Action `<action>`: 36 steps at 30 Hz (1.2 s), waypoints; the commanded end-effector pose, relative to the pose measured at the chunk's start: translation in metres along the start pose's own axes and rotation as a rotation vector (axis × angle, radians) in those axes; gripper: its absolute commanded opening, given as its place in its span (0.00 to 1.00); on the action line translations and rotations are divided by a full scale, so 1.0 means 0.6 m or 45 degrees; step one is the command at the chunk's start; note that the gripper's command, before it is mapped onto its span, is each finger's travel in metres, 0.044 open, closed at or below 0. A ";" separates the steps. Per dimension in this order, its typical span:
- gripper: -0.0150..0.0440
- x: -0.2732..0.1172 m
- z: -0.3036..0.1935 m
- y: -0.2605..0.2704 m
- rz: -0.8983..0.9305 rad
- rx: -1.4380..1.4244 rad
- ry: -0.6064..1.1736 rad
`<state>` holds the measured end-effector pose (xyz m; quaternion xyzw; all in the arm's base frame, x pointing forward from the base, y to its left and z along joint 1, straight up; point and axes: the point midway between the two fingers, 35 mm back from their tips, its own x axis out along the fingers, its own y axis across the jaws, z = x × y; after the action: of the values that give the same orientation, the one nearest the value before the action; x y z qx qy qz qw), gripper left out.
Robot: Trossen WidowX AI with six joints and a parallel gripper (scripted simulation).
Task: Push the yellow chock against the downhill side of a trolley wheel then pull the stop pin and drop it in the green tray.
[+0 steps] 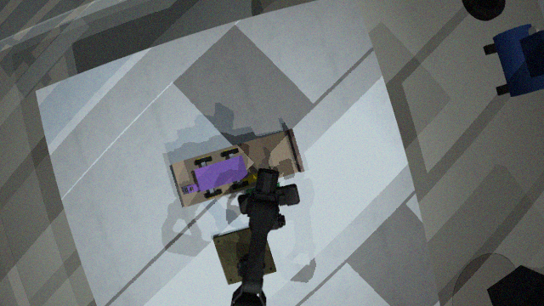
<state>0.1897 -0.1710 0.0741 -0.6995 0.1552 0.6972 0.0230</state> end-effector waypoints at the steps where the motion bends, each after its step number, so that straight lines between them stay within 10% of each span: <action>1: 0.58 0.002 0.002 -0.005 0.001 0.006 -0.007; 36: 0.58 0.007 -0.003 -0.033 -0.001 0.006 -0.007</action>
<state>0.1975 -0.1549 0.0688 -0.6996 0.1543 0.6972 0.0238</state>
